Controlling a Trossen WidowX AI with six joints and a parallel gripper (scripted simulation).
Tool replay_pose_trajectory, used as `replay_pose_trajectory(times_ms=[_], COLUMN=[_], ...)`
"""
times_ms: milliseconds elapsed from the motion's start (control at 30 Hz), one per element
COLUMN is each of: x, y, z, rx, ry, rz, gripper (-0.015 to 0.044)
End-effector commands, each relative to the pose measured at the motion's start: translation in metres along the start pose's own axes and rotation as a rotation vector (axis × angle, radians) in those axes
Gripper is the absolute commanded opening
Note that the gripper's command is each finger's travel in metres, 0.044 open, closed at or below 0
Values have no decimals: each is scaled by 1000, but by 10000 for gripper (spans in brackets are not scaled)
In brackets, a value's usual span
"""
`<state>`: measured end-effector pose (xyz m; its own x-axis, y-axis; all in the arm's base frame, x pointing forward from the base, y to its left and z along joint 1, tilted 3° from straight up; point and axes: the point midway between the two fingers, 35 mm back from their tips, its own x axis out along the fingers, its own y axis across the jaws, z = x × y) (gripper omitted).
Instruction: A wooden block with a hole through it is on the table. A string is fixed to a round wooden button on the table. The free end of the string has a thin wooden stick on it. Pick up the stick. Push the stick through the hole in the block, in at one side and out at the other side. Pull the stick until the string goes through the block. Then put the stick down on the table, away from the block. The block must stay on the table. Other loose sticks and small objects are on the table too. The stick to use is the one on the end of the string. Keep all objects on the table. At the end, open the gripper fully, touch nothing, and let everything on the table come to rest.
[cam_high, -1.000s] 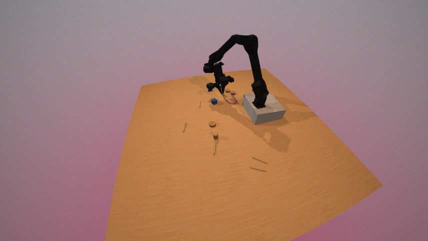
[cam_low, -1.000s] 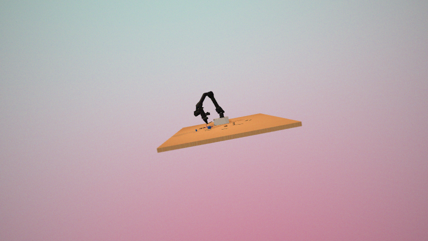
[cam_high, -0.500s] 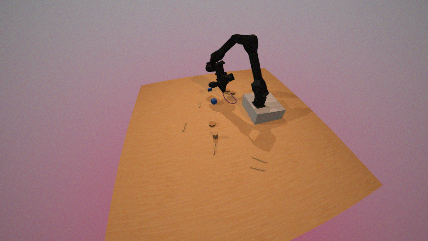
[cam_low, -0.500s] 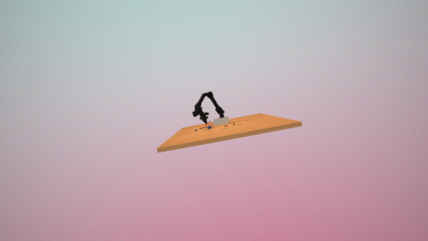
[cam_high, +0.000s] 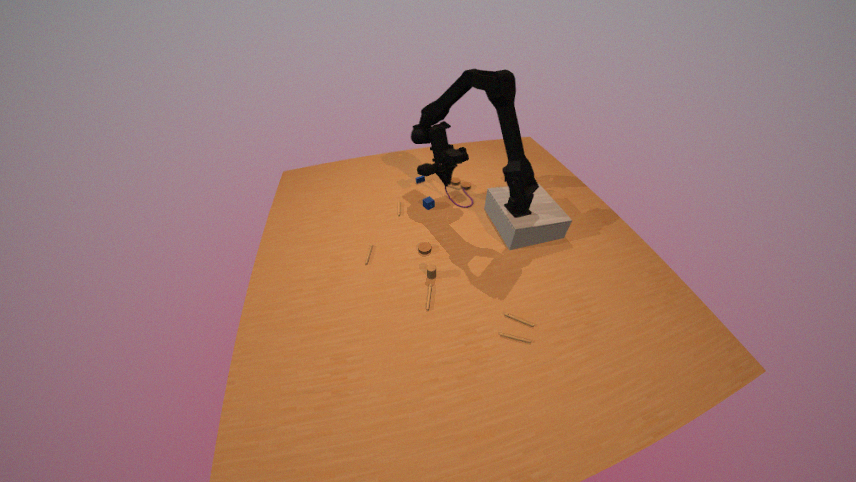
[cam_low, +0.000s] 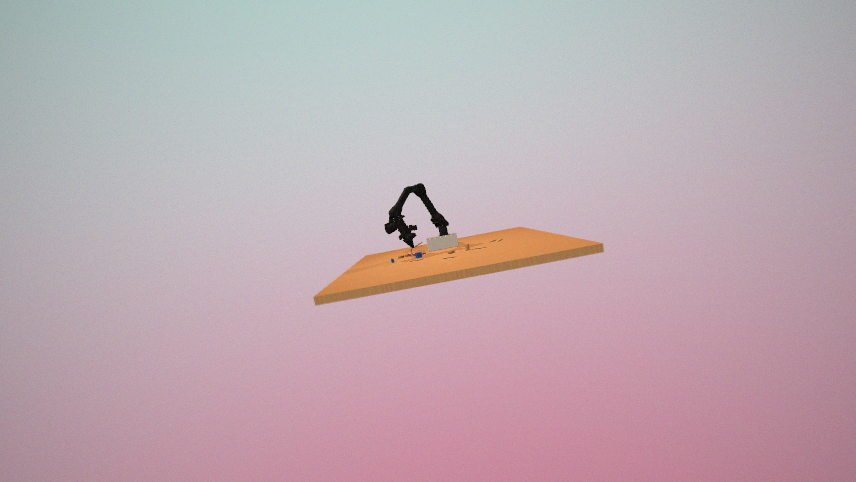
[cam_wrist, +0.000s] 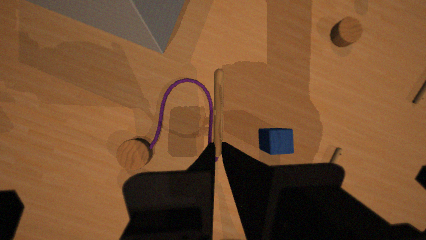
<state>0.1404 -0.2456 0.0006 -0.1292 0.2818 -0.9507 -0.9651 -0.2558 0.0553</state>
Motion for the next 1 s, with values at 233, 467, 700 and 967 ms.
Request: replay_pose_trajectory(times_ms=[233,467,700,967], x=[-7,-10,-13,-17], y=[-3,-5,-7,-9], z=[-15,-23,-31,-41], rx=[3,3,4,6], ry=[27,40,53,67], rz=[-1,-1,-1,-2], gripper=[0,0,0,0])
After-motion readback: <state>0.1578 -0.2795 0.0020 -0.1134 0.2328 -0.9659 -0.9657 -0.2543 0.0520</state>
